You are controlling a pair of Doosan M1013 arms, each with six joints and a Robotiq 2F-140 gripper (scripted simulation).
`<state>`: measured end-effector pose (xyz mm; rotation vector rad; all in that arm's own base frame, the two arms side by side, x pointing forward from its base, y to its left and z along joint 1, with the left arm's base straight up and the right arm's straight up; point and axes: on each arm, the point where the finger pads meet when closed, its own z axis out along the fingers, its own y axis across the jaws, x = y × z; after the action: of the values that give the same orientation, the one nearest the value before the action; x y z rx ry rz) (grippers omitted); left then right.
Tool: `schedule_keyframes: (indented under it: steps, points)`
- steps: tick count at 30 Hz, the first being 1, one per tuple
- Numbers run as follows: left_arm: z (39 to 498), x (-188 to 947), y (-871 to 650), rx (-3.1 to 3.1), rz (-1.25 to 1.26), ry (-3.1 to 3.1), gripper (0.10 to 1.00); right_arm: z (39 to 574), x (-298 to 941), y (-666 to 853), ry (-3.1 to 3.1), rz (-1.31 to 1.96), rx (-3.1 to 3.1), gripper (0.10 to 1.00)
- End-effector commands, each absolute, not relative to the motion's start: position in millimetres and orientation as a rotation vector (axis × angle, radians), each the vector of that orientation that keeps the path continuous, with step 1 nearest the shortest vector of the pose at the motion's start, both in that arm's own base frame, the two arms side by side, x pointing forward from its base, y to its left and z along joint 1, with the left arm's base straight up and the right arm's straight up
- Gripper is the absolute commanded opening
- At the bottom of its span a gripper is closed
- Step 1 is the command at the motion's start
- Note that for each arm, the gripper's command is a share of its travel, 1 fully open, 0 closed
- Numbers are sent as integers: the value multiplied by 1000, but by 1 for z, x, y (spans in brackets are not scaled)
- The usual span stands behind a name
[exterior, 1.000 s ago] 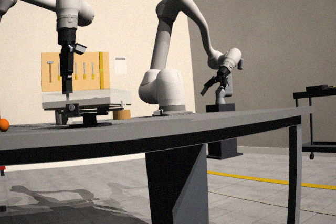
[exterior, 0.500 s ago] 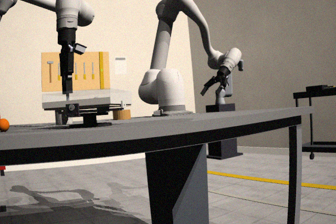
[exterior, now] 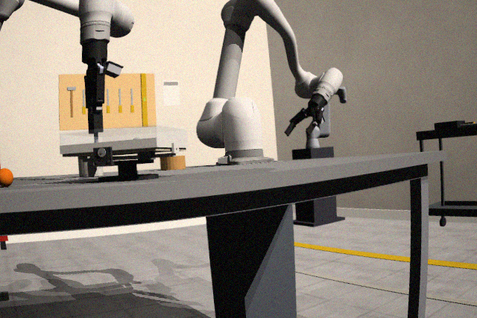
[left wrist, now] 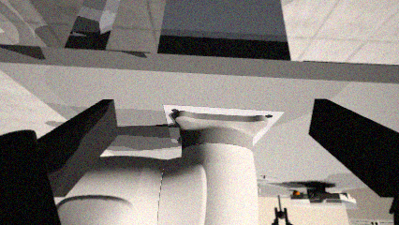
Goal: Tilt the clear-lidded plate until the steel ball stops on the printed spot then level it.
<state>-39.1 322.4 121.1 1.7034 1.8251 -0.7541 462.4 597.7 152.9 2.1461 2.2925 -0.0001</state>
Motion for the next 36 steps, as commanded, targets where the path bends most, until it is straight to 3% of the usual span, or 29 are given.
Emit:
schedule_keyframes:
  steps: [1, 36]
  points:
    - [121, -40, 320, 1702, -744, 1825, 1000, 156, 462, 598, 2295, 1, 2149, 99]
    - [121, -40, 320, 1702, -744, 1825, 1000, 156, 463, 594, 2295, 0, 2149, 99]
